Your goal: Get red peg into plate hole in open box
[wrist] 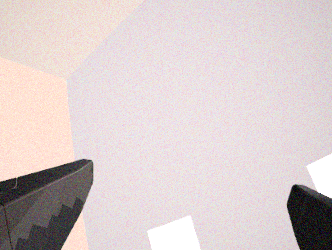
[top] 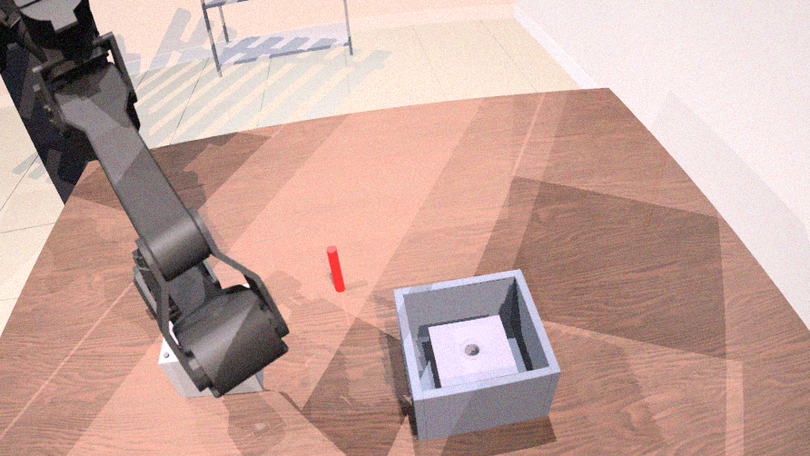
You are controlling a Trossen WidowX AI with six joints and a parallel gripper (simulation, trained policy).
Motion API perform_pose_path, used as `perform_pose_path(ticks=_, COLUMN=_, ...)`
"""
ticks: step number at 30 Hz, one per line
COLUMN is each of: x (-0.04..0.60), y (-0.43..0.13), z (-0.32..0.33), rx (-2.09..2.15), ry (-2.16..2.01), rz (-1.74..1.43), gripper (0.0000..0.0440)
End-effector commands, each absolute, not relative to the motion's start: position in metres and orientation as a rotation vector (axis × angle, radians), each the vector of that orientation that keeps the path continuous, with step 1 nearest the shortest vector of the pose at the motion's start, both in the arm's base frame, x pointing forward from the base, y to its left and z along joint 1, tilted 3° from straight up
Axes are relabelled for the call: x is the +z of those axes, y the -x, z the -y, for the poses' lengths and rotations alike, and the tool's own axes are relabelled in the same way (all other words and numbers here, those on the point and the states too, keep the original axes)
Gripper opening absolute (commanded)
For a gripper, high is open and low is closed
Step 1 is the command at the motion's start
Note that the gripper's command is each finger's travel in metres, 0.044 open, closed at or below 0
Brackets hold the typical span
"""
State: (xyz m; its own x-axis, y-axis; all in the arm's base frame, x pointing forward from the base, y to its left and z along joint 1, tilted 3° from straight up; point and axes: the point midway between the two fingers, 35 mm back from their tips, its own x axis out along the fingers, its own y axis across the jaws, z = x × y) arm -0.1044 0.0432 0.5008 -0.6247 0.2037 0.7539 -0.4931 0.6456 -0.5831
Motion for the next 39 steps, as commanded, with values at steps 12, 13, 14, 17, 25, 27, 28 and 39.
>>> perform_pose_path(ticks=12, x=0.485, y=0.097, z=-0.115, rx=1.294, ry=0.019, rz=1.681, gripper=0.044)
perform_pose_path(ticks=13, x=0.483, y=0.095, z=-0.121, rx=1.312, ry=0.04, rz=1.649, gripper=0.044)
perform_pose_path(ticks=14, x=0.48, y=0.093, z=-0.127, rx=1.329, ry=0.06, rz=1.617, gripper=0.044)
perform_pose_path(ticks=17, x=0.472, y=0.087, z=-0.146, rx=1.373, ry=0.116, rz=1.516, gripper=0.044)
perform_pose_path(ticks=25, x=0.449, y=0.062, z=-0.19, rx=1.445, ry=0.233, rz=1.225, gripper=0.044)
perform_pose_path(ticks=27, x=0.443, y=0.054, z=-0.2, rx=1.453, ry=0.255, rz=1.15, gripper=0.044)
perform_pose_path(ticks=28, x=0.439, y=0.05, z=-0.204, rx=1.456, ry=0.264, rz=1.112, gripper=0.044)
perform_pose_path(ticks=39, x=0.4, y=-0.001, z=-0.243, rx=1.435, ry=0.32, rz=0.692, gripper=0.044)
